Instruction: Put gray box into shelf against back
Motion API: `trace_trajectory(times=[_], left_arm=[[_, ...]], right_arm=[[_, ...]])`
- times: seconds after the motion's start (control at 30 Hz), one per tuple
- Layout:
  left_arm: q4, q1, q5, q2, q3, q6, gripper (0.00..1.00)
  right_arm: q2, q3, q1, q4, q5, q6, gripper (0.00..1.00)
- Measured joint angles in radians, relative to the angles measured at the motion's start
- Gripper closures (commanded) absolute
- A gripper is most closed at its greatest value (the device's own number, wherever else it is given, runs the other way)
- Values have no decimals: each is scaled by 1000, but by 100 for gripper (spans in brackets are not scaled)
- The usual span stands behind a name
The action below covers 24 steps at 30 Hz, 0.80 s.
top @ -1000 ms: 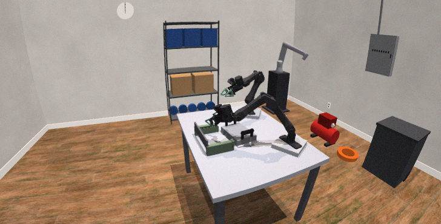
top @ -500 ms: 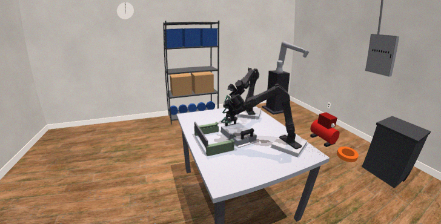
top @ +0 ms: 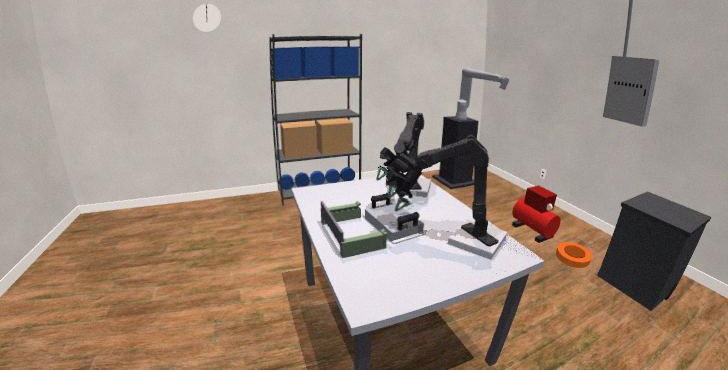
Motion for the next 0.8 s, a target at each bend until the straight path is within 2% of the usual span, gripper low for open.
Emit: trace_trajectory(times=[0.3, 0.5, 0.8], left_arm=[[-230, -31, -96, -64, 13, -106, 0], [-345, -56, -162, -112, -27, -172, 0], [-380, -63, -175, -141, -38, -195, 0]], right_arm=[[65, 26, 50, -51, 16, 40, 0], [119, 64, 96, -79, 35, 72, 0], [127, 74, 106, -92, 39, 80, 0]])
